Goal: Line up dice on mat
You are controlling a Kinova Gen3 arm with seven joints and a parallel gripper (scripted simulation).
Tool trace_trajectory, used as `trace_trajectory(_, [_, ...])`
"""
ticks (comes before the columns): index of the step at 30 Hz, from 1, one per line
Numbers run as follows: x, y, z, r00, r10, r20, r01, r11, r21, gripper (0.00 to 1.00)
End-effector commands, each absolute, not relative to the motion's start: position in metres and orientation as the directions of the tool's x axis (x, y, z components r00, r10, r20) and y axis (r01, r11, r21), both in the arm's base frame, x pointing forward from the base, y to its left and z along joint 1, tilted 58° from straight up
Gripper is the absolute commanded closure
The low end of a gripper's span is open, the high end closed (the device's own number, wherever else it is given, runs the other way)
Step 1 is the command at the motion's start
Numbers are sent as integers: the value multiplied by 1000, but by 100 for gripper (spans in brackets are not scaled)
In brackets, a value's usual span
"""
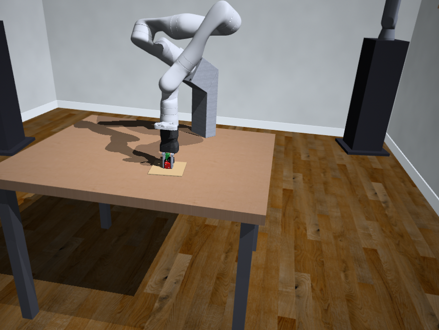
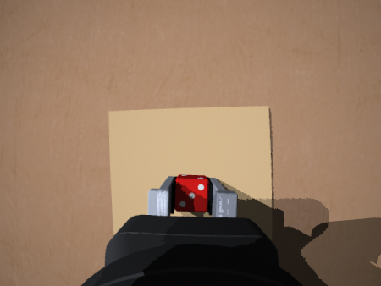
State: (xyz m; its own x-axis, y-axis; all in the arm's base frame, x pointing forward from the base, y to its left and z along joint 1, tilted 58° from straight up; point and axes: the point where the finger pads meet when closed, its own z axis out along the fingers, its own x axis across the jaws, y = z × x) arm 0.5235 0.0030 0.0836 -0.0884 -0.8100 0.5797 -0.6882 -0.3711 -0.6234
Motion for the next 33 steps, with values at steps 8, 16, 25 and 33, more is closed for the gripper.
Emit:
trace_trajectory(8, [523,4,84,-88,-810,579,-688,-371,-624,51])
trace_trajectory(16, [523,4,84,-88,-810,579,-688,-371,-624,33])
trace_trajectory(25, [523,4,84,-88,-810,579,-688,-371,-624,21])
trace_trajectory(33, [523,4,84,-88,-810,579,-688,-371,-624,21])
